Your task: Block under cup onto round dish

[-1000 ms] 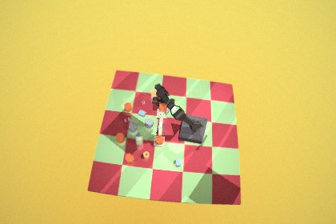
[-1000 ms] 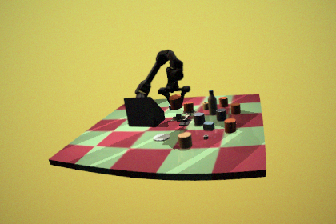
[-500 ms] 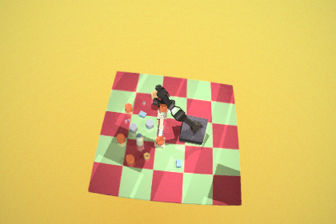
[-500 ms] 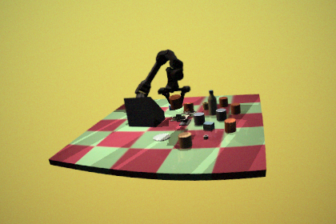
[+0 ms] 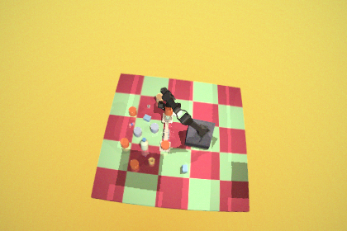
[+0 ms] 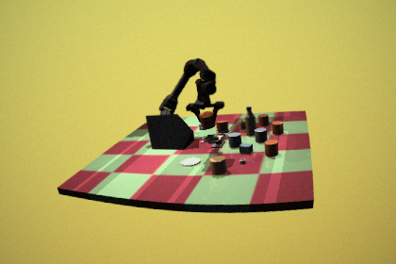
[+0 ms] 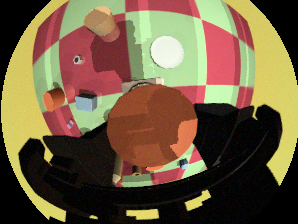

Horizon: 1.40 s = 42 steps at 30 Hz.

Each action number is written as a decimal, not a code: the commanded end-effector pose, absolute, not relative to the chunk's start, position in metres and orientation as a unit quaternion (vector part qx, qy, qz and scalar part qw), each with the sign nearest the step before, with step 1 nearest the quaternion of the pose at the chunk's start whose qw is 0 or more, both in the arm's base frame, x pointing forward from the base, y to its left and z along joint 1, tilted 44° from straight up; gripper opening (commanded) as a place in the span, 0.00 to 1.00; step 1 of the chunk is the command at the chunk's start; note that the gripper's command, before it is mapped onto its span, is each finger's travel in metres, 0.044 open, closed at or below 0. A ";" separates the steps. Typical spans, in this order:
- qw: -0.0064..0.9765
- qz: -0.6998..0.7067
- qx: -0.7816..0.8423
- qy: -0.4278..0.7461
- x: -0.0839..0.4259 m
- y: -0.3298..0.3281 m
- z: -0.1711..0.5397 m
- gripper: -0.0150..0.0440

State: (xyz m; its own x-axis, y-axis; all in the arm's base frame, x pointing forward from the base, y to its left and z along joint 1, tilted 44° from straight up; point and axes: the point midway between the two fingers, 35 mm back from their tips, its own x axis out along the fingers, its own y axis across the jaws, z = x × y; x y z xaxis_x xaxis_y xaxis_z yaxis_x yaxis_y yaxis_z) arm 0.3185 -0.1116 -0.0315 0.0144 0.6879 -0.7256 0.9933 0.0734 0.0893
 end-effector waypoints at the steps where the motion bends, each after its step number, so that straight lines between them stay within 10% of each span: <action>1: 0.318 -0.240 0.637 0.660 0.319 -0.111 -0.032 0.25; 23: 0.326 -0.247 0.634 0.657 0.152 -0.172 -0.212 0.25; 42: 0.326 -0.246 0.634 0.657 0.152 -0.145 -0.242 0.25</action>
